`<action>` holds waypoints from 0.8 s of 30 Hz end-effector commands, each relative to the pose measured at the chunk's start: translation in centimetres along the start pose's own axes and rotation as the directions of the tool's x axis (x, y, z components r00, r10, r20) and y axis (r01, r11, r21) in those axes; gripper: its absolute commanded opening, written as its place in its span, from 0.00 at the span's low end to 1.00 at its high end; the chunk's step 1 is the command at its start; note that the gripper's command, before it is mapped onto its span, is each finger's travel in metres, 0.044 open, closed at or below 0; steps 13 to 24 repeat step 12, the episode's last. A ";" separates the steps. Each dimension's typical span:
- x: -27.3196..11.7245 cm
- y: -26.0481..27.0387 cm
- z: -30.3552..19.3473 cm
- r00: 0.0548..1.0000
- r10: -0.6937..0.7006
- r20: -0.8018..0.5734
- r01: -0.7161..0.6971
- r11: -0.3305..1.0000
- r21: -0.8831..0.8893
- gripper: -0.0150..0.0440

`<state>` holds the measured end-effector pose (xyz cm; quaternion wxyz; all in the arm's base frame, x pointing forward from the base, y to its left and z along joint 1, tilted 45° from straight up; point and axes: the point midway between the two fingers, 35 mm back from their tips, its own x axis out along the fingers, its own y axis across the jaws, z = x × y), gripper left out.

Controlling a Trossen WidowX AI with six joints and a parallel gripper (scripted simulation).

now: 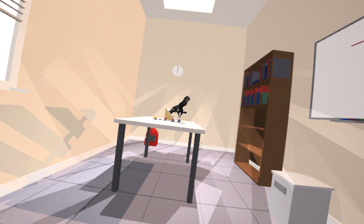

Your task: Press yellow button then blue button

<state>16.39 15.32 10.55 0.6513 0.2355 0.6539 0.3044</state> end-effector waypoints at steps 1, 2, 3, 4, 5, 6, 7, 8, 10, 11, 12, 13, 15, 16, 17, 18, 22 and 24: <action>-1.6 1.0 1.6 1.000 0.004 0.001 -0.004 1.000 -0.005 0.47; -2.3 1.4 2.3 1.000 0.003 0.002 -0.003 1.000 -0.005 0.51; -3.0 1.8 3.1 1.000 0.003 0.002 -0.003 1.000 -0.005 0.56; -3.7 2.2 3.8 1.000 0.003 0.002 -0.003 1.000 -0.005 0.60; -4.4 2.6 4.4 1.000 0.003 0.002 -0.003 1.000 -0.006 0.64; -5.1 2.9 5.1 1.000 0.004 0.002 -0.004 1.000 -0.006 0.69; -5.7 3.2 5.7 1.000 0.005 0.003 -0.005 1.000 -0.006 0.73; -6.0 3.3 6.0 1.000 0.005 0.003 -0.005 1.000 -0.006 0.78; -6.2 3.4 6.1 1.000 0.005 0.003 -0.005 1.000 -0.006 0.87; -6.2 3.4 6.1 1.000 0.005 0.003 -0.005 1.000 -0.006 0.91; -6.2 3.4 6.1 1.000 0.005 0.003 -0.005 1.000 -0.006 0.91; -6.2 3.4 6.1 1.000 0.005 0.003 -0.005 1.000 -0.006 0.91; -6.2 3.4 6.1 1.000 0.005 0.003 -0.005 1.000 -0.006 0.91; -6.2 3.4 6.1 1.000 0.005 0.003 -0.005 1.000 -0.006 0.91; -6.2 3.4 6.1 1.000 0.005 0.003 -0.005 1.000 -0.006 0.91; -6.2 3.4 6.1 1.000 0.005 0.003 -0.005 1.000 -0.006 0.91; -6.2 3.4 6.1 1.000 0.005 0.003 -0.005 1.000 -0.006 0.91; -6.2 3.4 6.1 1.000 0.005 0.003 -0.005 1.000 -0.006 0.91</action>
